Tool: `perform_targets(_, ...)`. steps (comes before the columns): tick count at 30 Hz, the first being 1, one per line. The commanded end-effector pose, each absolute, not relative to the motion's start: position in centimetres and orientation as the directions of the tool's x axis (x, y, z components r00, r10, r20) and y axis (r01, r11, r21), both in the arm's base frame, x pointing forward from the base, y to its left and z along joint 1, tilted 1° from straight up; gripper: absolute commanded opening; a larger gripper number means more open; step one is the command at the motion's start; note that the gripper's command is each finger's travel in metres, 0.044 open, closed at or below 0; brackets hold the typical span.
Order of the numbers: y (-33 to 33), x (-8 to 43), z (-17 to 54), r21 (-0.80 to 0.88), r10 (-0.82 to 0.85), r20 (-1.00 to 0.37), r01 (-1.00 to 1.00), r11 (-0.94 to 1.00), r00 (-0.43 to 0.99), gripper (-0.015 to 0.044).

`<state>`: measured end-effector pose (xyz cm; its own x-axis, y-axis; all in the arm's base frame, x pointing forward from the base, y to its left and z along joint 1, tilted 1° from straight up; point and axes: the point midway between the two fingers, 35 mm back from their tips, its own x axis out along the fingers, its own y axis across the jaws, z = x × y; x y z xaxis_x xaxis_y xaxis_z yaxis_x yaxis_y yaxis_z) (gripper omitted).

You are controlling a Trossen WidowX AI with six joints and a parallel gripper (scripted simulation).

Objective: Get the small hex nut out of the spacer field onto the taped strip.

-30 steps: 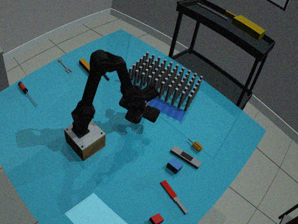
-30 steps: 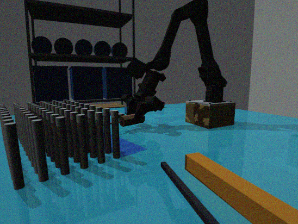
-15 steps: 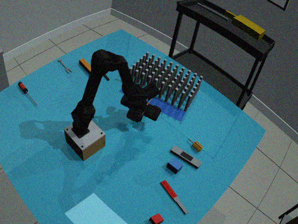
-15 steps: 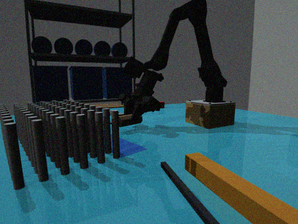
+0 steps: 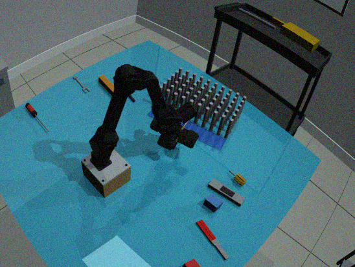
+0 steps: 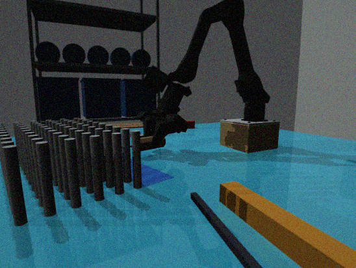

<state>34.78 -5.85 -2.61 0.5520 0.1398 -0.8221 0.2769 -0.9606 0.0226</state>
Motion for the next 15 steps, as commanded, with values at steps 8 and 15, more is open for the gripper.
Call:
perform_targets(8,-5.69,35.67,-2.54,0.023,0.138,-0.821,0.273,-0.962,0.554,0.0000)
perform_targets(15,-5.54,36.15,-2.53,0.023,0.138,-0.821,0.273,-0.962,0.555,0.0000)
